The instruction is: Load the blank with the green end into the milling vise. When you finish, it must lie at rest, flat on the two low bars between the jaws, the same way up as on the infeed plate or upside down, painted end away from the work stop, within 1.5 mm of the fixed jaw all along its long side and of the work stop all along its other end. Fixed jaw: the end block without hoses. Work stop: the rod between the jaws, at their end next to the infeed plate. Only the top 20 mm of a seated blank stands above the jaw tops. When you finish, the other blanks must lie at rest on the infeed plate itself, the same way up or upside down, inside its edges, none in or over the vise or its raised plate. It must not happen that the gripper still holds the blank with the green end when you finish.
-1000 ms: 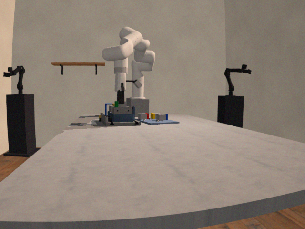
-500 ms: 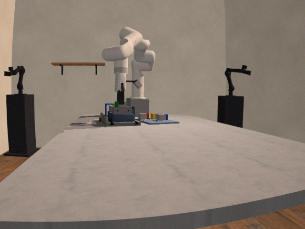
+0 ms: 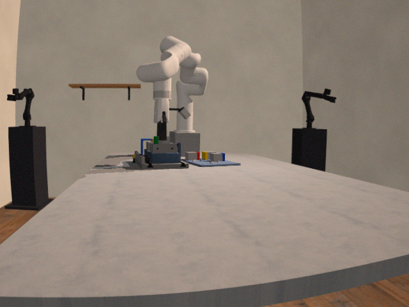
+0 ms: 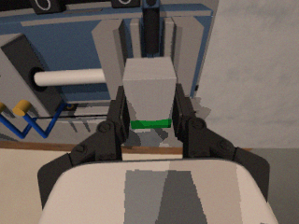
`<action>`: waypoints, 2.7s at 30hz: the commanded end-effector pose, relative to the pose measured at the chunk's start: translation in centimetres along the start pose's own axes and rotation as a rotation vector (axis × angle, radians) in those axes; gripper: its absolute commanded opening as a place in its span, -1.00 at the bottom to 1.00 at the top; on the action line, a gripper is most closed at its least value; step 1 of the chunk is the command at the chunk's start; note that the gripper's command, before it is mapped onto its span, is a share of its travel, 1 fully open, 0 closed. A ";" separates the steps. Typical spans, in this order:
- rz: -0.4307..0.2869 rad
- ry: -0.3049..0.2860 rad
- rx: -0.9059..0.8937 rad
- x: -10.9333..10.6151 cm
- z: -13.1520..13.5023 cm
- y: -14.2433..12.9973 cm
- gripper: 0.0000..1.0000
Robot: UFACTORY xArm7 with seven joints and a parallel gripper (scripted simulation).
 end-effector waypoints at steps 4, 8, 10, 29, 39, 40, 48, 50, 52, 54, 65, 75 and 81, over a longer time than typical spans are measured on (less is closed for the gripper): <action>-0.002 -0.003 0.000 -0.1 0.1 -0.1 -1.00; -0.002 -0.003 0.000 -0.1 0.1 -0.1 -1.00; -0.002 -0.003 0.000 -0.1 0.1 -0.1 -1.00; -0.002 -0.003 0.000 0.1 0.1 -0.1 -1.00; -0.002 -0.003 0.000 0.2 0.1 -0.1 -1.00; -0.002 -0.003 0.000 0.2 0.1 -0.1 -1.00; -0.002 -0.003 0.000 0.3 0.1 -0.1 -1.00; -0.002 -0.003 0.000 0.3 0.1 -0.1 -1.00; -0.002 -0.003 0.000 0.4 0.1 -0.1 -1.00; -0.002 -0.003 0.000 0.4 0.1 -0.1 -1.00; -0.002 -0.003 0.000 0.4 0.2 0.1 -1.00; -0.002 -0.003 0.000 0.4 0.2 0.2 -1.00; -0.002 -0.003 0.000 0.4 0.3 0.4 -1.00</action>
Point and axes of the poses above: the point where the finger pads meet when closed, its own x axis out along the fingers, its own z axis across the jaws, y = z × x, the point moved 8 cm from there along -x, back along the fingers, and after that the axes turned 3 degrees about -x, right-handed, at the moved point
